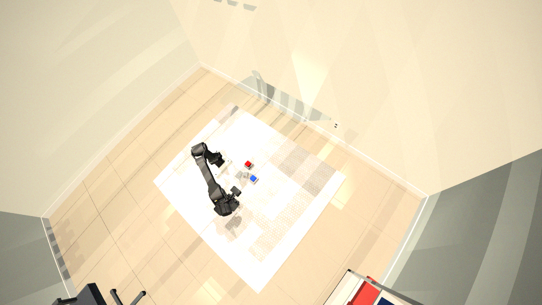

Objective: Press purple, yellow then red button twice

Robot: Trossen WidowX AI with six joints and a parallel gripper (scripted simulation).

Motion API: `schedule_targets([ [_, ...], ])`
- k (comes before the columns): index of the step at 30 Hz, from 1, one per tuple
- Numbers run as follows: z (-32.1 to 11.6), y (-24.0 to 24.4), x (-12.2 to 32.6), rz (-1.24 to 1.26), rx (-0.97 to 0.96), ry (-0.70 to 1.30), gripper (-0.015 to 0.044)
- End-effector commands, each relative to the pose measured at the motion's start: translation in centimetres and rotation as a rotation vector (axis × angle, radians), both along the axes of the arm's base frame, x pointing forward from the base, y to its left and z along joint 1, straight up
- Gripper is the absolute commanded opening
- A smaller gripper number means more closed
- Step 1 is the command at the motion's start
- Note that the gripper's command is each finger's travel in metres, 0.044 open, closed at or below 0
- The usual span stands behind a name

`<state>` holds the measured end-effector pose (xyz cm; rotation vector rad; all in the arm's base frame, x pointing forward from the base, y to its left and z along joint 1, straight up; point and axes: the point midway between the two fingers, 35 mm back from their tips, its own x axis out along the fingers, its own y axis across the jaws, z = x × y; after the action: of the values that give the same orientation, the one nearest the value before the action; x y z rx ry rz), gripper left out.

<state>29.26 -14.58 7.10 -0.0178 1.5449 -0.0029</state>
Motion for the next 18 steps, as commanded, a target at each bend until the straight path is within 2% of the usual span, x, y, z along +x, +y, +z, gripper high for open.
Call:
schedule_targets([
  [1,-0.4,-0.1,-0.1,0.005,-0.004,0.004,0.002],
  [18,-3.2,-0.1,0.0,0.005,-0.004,0.004,0.002],
])
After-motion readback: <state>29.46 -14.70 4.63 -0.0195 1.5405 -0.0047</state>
